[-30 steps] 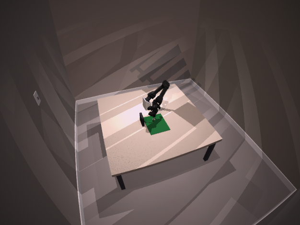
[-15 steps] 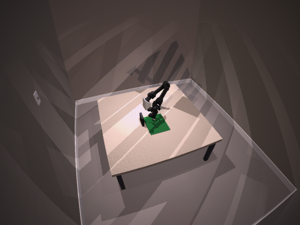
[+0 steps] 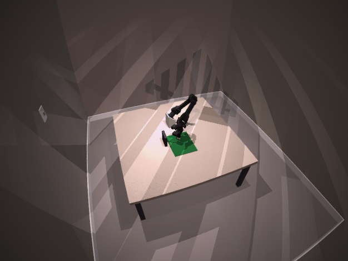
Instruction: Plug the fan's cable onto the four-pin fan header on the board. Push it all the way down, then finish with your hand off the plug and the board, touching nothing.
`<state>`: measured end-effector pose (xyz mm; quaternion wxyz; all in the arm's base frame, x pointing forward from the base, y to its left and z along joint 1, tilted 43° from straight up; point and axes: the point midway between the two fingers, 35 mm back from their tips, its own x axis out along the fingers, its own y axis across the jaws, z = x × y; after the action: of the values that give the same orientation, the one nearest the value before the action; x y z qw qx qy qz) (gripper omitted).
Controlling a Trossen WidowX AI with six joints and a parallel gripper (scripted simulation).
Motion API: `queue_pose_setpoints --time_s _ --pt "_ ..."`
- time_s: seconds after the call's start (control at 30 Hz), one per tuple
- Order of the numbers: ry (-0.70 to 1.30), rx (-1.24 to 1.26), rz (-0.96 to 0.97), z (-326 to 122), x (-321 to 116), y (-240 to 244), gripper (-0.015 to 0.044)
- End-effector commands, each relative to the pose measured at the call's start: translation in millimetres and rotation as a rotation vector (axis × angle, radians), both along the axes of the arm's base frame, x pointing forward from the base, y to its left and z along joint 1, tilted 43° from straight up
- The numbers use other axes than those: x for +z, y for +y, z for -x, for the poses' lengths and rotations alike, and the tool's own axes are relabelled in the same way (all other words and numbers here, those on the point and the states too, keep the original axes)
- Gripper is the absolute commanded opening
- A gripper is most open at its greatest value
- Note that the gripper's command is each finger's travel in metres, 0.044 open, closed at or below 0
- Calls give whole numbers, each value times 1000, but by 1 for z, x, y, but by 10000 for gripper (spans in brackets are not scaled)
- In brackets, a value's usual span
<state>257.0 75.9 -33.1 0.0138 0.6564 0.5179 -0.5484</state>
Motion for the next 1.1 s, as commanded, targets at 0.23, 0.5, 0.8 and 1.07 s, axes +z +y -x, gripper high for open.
queue_pose_setpoints --time_s 0.23,0.5,0.8,1.07 --pt "2 -5 -4 0 -1 2 0" --pt "3 -6 -3 1 -3 3 0" --pt "3 -7 -3 1 -4 4 0" --pt "3 -6 -4 1 -5 5 0"
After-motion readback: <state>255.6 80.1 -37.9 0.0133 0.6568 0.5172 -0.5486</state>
